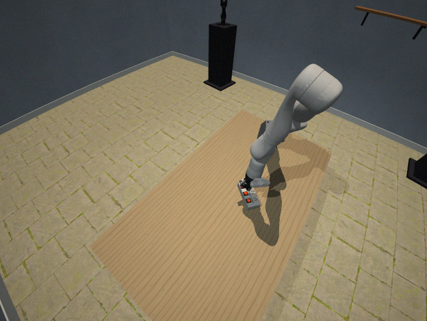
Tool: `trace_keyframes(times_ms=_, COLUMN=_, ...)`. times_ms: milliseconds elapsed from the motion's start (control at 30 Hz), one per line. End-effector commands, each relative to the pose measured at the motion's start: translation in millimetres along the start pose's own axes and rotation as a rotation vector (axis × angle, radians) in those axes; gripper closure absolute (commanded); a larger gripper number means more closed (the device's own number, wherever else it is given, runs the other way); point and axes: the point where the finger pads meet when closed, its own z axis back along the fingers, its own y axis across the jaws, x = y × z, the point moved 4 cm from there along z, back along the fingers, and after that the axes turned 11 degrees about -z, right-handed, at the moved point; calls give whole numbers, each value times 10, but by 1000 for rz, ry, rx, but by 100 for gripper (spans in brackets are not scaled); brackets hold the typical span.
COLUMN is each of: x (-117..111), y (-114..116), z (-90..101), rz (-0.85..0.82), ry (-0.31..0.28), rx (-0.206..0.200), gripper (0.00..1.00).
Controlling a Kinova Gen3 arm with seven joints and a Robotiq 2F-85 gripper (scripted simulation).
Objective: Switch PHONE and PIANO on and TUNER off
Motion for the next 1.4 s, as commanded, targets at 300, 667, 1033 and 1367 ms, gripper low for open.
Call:
trace_keyframes(times_ms=300, x=-1, y=2, z=9, rz=0, ry=0, rx=1, gripper=0)
trace_keyframes(times_ms=667, x=-1, y=2, z=41, rz=0, ry=0, rx=1, gripper=0)
trace_keyframes(times_ms=1033, x=0, y=2, z=102, rz=0, ry=0, rx=1, gripper=0)
trace_keyframes(times_ms=1367, x=-1, y=2, z=211, rz=0, ry=0, rx=1, gripper=0)
